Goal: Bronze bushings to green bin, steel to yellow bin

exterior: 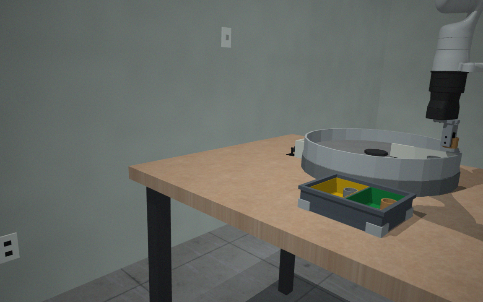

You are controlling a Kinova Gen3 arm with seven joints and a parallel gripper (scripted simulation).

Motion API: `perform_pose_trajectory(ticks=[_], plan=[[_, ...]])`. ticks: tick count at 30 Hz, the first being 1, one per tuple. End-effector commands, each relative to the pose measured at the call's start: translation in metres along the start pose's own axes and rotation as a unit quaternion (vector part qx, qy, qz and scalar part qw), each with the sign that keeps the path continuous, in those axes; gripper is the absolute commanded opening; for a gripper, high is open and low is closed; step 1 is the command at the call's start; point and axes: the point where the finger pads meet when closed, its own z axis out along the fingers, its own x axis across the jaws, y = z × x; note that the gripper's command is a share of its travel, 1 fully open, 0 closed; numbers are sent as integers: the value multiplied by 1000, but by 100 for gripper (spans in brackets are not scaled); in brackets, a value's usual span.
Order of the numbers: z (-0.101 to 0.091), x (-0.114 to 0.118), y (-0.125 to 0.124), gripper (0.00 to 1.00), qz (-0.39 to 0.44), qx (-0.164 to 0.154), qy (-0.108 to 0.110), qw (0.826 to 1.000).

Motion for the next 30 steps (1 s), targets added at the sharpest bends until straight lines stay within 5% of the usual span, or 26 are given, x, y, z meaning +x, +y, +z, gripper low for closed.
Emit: perform_pose_trajectory(ticks=[1,11,20,24,30], plan=[[-14,-2,3,0,-1,-6,-4,1000],[-35,-2,3,0,-1,-6,-4,1000],[-35,-2,3,0,-1,-6,-4,1000],[-35,40,-1,0,-13,-6,-4,1000],[-35,51,-3,0,-16,-6,-4,1000]])
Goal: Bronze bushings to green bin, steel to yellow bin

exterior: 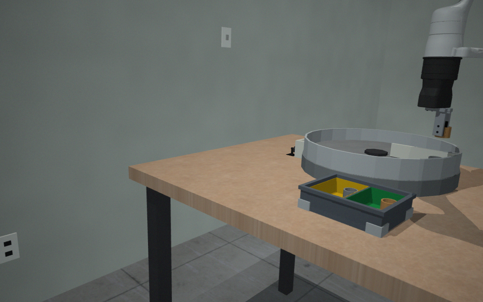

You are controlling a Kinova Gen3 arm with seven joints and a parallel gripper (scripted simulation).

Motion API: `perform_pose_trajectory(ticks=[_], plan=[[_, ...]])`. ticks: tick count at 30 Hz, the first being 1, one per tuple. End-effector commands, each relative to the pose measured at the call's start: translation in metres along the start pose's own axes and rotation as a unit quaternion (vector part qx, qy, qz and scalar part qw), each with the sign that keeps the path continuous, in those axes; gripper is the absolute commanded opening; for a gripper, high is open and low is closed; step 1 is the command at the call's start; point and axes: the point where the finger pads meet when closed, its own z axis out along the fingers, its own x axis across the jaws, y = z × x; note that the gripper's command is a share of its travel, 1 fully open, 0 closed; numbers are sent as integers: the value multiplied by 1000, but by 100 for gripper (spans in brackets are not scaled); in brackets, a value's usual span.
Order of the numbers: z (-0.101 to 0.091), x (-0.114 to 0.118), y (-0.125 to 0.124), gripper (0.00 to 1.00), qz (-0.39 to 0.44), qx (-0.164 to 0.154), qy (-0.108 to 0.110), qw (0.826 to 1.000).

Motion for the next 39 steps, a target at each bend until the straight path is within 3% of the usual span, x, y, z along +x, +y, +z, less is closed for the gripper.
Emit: perform_pose_trajectory(ticks=[1,5,8,11,13,15,18,23,26,28,30,33,36,39], plan=[[-4,14,1,0,-8,-3,-6,1000],[-4,56,-3,0,-19,-3,-6,1000],[-4,56,-3,0,-19,-3,-6,1000],[-3,87,-6,0,-28,-3,-6,1000],[-3,87,-6,0,-28,-3,-6,1000],[-3,108,-7,0,-34,-3,-6,999],[-3,108,-7,0,-34,-3,-6,999],[-2,160,-12,0,-48,-3,-6,999],[-2,160,-12,0,-48,-3,-6,999],[-2,181,-13,0,-54,-3,-6,999],[-2,181,-13,0,-54,-3,-6,999],[-2,213,-16,0,-63,-3,-6,998],[-2,213,-16,0,-63,-3,-6,998],[-2,244,-19,0,-72,-3,-6,997]])
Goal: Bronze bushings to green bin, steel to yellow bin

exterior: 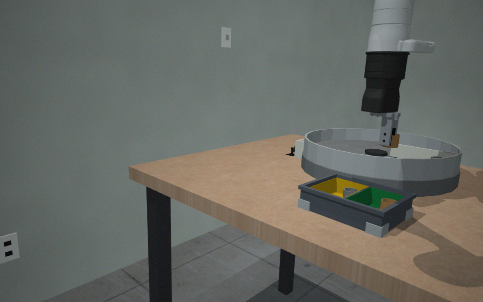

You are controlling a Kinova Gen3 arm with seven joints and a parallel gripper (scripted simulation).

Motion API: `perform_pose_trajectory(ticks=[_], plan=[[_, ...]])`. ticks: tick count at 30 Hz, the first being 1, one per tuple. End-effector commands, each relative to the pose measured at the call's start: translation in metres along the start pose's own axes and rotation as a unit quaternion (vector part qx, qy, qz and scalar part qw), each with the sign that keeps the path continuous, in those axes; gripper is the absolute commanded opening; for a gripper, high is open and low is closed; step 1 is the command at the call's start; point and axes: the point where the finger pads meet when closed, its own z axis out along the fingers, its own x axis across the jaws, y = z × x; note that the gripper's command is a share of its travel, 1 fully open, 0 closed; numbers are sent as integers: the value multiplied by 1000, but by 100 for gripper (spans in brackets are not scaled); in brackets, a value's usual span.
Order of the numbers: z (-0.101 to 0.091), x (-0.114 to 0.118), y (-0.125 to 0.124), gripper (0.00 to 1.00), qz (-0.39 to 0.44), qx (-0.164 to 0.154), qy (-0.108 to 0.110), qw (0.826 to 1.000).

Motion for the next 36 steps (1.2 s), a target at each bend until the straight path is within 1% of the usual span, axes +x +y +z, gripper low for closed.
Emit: perform_pose_trajectory(ticks=[1,2,22,23,25,29,32,36], plan=[[-2,30,2,0,-20,-3,-7,1000],[-2,40,2,0,-22,-3,-7,1000],[-2,40,2,0,-22,-3,-7,1000],[3,40,2,0,-22,-3,-7,1000],[3,40,2,0,-22,-3,-7,1000],[21,40,2,0,-22,-3,-7,1000],[21,40,2,0,-22,-3,-7,1000],[39,40,2,0,-22,-3,-7,1000]])
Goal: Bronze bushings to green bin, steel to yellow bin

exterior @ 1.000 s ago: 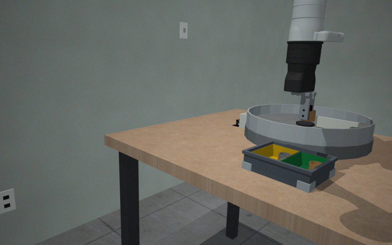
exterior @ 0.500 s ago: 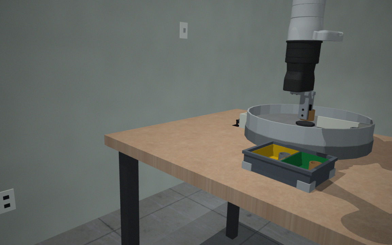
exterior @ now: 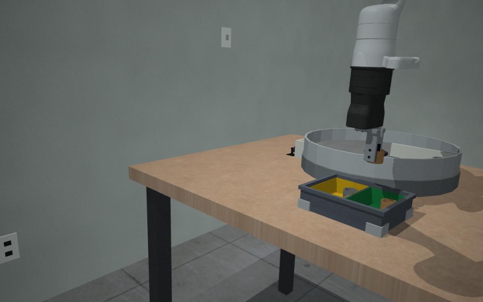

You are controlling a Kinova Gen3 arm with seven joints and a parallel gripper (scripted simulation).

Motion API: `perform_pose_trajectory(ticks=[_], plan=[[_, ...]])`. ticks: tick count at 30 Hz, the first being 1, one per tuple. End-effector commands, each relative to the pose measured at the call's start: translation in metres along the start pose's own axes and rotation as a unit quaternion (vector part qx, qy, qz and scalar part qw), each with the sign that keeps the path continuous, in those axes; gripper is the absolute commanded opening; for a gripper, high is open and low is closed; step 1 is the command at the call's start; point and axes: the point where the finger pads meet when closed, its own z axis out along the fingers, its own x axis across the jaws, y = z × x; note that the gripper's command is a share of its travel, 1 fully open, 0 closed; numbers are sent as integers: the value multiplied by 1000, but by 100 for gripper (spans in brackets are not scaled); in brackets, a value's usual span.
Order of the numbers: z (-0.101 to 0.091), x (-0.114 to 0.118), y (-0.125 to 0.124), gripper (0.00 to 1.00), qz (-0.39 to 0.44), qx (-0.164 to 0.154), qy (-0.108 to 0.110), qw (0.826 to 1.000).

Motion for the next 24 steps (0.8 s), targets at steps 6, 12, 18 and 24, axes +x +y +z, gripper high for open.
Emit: perform_pose_trajectory(ticks=[6,12,18,24], plan=[[14,1,-4,0,0,7,2,1000],[37,1,-4,0,0,7,2,1000],[55,1,-4,0,0,7,2,1000],[59,1,-4,0,0,7,2,1000]])
